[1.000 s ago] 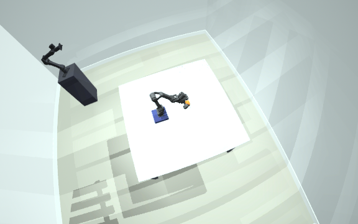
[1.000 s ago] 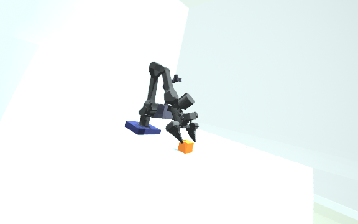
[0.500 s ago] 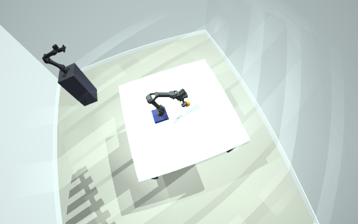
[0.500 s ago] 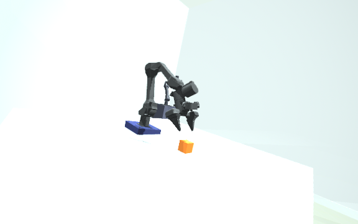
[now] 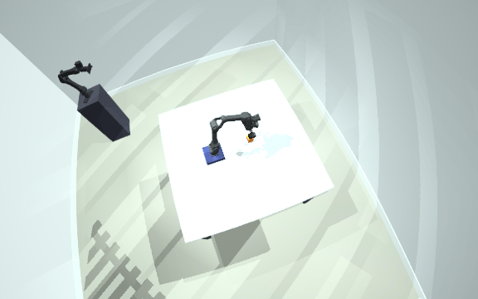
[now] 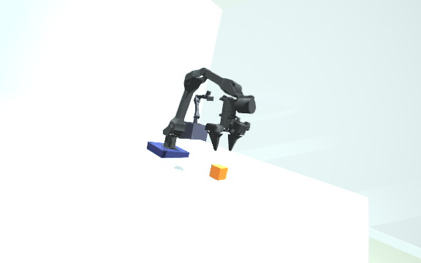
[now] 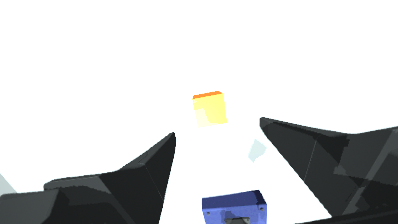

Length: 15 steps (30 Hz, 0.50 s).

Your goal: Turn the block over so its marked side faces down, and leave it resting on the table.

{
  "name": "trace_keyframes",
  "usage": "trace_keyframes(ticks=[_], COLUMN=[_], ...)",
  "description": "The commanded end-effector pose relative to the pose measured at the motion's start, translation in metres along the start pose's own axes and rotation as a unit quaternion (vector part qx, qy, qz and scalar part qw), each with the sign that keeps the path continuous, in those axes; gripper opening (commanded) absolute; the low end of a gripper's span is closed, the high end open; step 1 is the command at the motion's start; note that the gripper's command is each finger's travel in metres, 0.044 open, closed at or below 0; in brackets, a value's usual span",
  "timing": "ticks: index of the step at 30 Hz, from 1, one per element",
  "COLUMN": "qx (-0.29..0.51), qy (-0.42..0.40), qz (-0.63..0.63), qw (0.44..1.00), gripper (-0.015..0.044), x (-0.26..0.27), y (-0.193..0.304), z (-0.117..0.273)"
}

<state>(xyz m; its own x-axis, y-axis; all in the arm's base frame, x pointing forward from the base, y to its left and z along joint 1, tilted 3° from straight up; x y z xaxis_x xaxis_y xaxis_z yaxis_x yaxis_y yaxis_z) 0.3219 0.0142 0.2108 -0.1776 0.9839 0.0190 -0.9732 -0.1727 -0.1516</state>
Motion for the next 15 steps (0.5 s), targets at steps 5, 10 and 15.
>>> trace_keyframes(ticks=[5,10,15], qx=[0.038,0.038,0.038], qy=[-0.010,-0.010,-0.010], qz=[0.001,0.001,0.001], qw=[0.999,0.999,0.999], gripper=[0.0440,0.0440,0.0440], x=[-0.003,-0.002,-0.002], y=[-0.010,-0.007,-0.006], z=[0.001,-0.032,-0.036])
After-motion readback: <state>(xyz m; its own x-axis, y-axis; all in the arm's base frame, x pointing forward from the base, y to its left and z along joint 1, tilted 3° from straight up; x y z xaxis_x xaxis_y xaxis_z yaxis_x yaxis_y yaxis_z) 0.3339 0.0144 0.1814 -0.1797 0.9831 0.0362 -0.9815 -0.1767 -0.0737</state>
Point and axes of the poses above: the point midway between the two fingers, 35 mm back from their tips, its own z axis back along the fingers, its own x axis across the jaws, y = z × x, the point moved 8 cm from there along z, back along the fingers, and after that the axes turned 11 degrees about z, right-handed, at the moved point
